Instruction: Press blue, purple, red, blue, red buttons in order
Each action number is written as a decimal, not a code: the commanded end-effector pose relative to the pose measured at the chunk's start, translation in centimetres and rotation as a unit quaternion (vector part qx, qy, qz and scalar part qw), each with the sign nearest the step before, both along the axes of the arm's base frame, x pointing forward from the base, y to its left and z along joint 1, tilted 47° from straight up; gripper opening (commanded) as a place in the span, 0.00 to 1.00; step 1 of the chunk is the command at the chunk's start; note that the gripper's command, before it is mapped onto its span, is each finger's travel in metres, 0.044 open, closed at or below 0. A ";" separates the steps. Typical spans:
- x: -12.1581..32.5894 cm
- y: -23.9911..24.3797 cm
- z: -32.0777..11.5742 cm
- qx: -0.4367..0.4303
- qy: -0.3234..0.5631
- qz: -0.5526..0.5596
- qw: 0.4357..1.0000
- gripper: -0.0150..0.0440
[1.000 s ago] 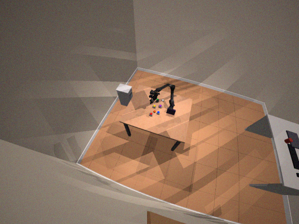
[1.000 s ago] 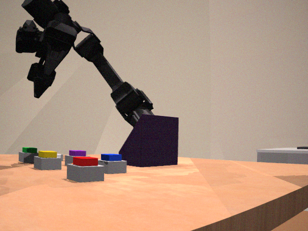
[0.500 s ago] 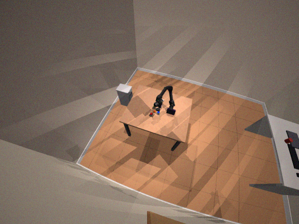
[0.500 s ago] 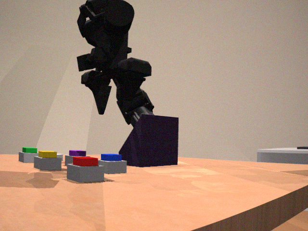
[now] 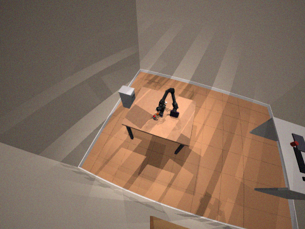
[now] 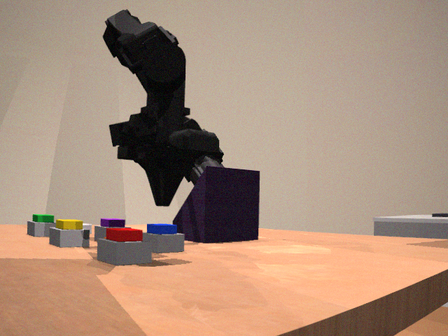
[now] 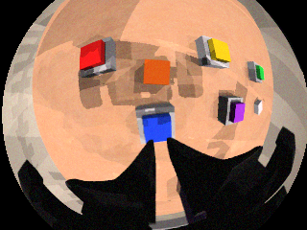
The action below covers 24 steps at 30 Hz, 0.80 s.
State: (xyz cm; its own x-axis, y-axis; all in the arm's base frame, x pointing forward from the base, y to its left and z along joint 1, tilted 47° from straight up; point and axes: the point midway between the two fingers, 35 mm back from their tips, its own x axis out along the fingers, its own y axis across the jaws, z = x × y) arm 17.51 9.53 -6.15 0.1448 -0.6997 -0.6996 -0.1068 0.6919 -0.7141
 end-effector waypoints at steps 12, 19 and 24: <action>0.1 -0.7 -0.6 -0.003 0.001 0.004 1.000 0.29; 0.3 -1.5 -1.4 -0.003 0.001 0.004 1.000 0.29; 0.4 -2.1 -1.9 -0.003 0.000 0.004 1.000 0.29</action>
State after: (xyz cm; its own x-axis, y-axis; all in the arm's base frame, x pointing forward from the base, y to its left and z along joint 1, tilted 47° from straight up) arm 18.02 7.95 -7.85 0.1478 -0.6974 -0.7013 -0.1050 0.6940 -0.7123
